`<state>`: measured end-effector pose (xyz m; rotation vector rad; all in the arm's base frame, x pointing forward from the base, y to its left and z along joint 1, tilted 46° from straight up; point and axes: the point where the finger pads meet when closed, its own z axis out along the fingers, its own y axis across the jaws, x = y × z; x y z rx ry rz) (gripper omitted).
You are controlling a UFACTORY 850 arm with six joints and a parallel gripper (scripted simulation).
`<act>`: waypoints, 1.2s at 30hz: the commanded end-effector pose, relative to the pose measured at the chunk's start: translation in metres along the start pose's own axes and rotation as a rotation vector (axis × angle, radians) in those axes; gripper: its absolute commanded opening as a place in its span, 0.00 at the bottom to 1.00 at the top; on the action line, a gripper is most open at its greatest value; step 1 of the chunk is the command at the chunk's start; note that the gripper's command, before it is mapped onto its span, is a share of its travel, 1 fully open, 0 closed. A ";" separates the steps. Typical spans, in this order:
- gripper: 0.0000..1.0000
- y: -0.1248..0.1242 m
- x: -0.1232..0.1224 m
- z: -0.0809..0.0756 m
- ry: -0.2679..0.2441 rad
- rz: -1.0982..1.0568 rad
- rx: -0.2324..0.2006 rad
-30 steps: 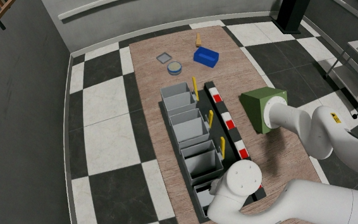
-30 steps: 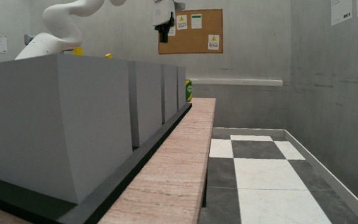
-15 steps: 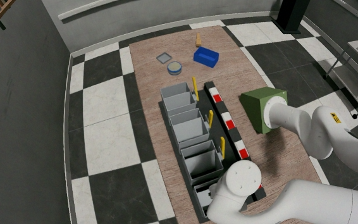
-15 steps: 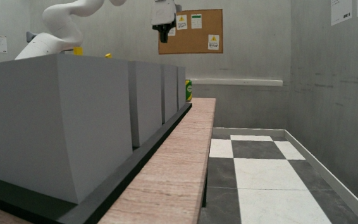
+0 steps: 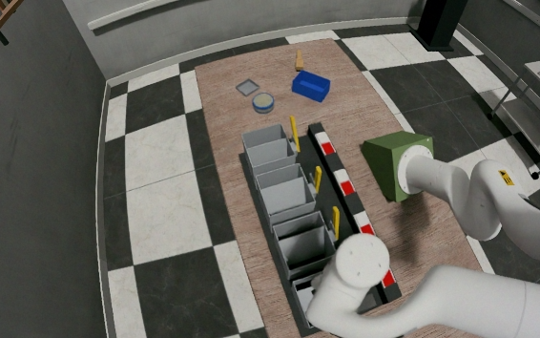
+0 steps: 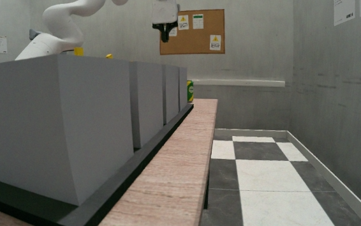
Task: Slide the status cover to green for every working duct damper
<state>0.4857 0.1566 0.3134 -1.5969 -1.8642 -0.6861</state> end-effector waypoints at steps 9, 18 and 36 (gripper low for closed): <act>0.00 0.015 -0.092 -0.003 -0.009 -0.003 -0.003; 0.00 0.015 -0.154 -0.003 -0.009 -0.003 -0.002; 0.00 -0.002 -0.264 0.002 0.005 -0.007 -0.001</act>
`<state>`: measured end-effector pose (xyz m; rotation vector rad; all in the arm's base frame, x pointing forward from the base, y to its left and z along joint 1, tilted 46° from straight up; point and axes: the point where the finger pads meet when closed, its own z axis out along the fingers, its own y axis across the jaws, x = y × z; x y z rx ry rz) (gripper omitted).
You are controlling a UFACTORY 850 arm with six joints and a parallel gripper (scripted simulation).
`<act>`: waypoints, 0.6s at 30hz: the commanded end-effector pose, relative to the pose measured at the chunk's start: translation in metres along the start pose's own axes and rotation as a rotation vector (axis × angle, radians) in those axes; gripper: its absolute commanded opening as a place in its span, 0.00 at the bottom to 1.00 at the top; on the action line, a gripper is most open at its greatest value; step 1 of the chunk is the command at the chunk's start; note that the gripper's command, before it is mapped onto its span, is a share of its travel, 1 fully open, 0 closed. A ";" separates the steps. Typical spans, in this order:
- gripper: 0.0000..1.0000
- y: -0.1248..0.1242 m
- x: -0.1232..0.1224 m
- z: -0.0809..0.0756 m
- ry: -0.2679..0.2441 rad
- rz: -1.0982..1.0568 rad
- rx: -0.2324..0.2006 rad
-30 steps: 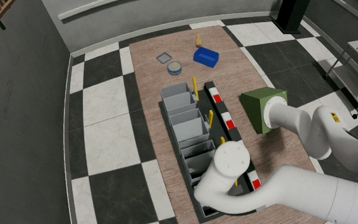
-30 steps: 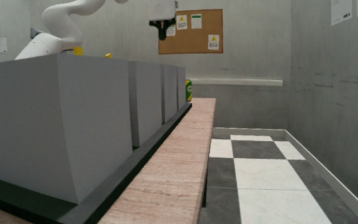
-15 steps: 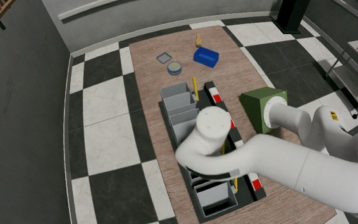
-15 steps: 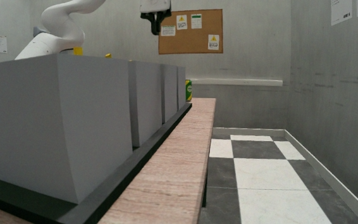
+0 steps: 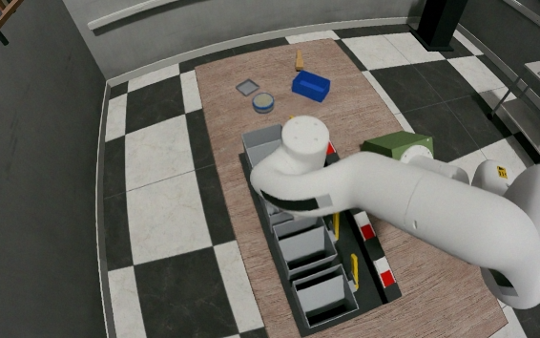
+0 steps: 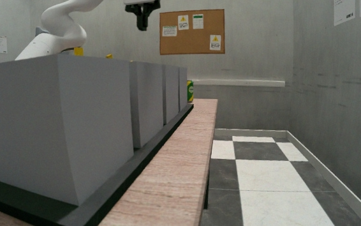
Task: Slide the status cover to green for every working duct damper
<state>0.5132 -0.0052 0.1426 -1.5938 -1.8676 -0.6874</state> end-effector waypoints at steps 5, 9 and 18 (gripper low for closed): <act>0.00 -0.003 -0.027 0.001 0.005 -0.003 -0.002; 0.00 -0.003 -0.027 0.002 0.005 -0.003 -0.001; 0.00 -0.003 -0.027 0.007 0.005 -0.003 -0.001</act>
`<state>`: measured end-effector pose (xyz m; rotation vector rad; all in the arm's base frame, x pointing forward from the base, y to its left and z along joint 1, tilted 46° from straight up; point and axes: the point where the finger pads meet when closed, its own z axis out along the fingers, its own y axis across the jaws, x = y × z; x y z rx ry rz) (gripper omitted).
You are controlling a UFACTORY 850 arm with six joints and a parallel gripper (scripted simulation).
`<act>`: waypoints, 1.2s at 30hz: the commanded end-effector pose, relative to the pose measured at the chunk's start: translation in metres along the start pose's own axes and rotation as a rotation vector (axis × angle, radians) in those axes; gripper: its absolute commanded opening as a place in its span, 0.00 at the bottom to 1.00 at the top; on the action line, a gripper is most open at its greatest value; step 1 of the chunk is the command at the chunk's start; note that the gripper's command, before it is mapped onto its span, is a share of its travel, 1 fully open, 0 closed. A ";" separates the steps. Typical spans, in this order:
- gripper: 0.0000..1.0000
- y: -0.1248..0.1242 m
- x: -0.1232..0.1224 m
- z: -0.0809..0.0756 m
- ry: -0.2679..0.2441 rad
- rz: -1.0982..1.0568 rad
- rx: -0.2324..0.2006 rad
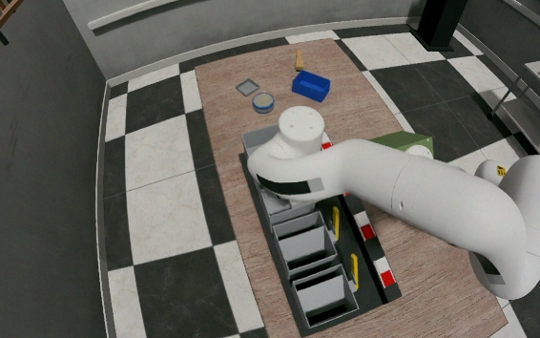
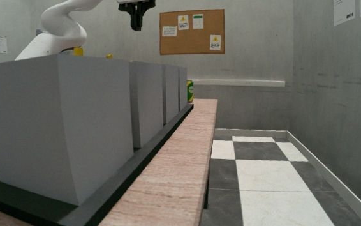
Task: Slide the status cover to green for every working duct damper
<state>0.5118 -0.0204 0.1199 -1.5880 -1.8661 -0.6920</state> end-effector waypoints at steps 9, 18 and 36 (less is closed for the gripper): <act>0.00 0.001 0.000 0.006 -0.001 -0.001 -0.002; 0.00 0.001 0.000 0.007 -0.001 -0.001 -0.002; 0.00 -0.124 0.001 0.008 0.000 -0.001 -0.001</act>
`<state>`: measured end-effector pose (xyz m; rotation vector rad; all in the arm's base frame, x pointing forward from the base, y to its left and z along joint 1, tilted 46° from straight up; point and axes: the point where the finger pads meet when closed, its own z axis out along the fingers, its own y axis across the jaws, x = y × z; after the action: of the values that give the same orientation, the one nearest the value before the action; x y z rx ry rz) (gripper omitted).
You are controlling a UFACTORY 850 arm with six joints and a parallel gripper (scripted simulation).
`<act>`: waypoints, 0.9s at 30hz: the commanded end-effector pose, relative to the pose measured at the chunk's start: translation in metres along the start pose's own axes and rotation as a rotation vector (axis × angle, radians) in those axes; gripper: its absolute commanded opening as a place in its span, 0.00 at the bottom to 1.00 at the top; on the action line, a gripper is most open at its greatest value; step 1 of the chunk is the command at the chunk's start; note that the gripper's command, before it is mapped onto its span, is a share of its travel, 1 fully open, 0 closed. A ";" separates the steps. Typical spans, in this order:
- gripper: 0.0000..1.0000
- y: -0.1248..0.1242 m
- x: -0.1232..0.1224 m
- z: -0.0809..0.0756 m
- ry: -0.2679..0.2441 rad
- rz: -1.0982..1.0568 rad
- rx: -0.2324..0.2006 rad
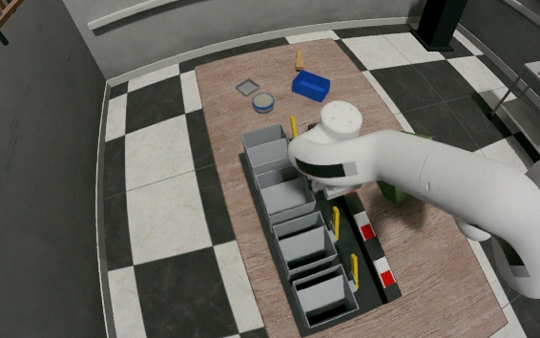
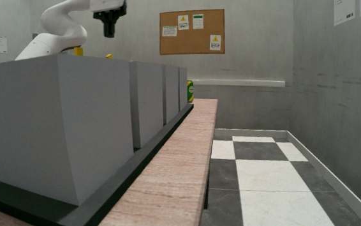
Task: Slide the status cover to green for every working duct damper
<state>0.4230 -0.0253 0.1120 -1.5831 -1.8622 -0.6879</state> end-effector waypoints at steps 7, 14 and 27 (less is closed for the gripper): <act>0.00 -0.079 -0.002 -0.003 -0.005 -0.002 -0.007; 0.00 -0.124 -0.003 -0.003 -0.006 -0.002 -0.007; 0.00 -0.145 -0.002 0.000 -0.005 -0.002 -0.007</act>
<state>0.2827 -0.0492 0.1102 -1.5876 -1.8657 -0.6919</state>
